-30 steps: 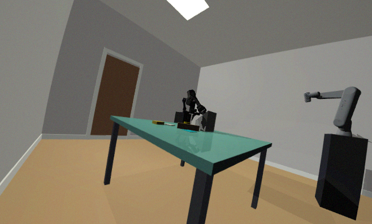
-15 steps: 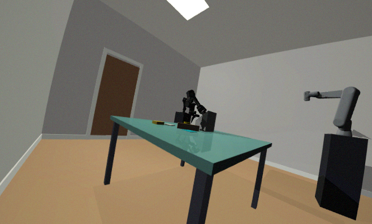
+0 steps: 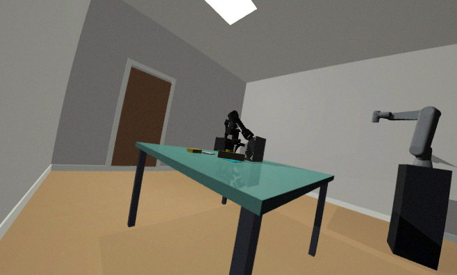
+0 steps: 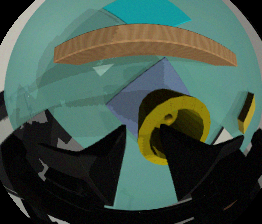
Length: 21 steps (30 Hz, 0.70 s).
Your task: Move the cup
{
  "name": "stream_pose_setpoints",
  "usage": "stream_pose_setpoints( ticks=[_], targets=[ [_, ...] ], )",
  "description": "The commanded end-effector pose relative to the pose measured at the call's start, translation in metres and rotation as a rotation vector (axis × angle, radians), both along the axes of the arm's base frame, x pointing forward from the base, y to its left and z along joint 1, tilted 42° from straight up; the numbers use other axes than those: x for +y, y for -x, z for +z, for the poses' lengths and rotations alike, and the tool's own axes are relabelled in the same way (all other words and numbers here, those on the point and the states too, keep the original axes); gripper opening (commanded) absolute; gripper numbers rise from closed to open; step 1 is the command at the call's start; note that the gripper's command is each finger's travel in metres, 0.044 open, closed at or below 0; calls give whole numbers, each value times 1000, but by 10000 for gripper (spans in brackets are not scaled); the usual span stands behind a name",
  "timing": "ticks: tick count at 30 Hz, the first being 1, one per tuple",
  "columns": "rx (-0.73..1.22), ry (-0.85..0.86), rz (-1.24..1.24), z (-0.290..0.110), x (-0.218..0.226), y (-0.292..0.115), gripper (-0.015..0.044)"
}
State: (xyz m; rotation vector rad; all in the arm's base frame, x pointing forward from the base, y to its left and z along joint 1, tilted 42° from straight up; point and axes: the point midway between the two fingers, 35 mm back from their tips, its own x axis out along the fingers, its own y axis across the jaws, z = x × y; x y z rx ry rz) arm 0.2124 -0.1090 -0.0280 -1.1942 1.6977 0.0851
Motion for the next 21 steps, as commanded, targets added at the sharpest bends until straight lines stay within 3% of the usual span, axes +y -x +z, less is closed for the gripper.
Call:
stream_pose_setpoints(
  ticks=[1,9,21],
  targets=[
    [3,6,3,-5,-5,1,167],
    [4,8,3,-9,-9,2,167],
    [2,3,-1,-8,-8,2,87]
  ],
)
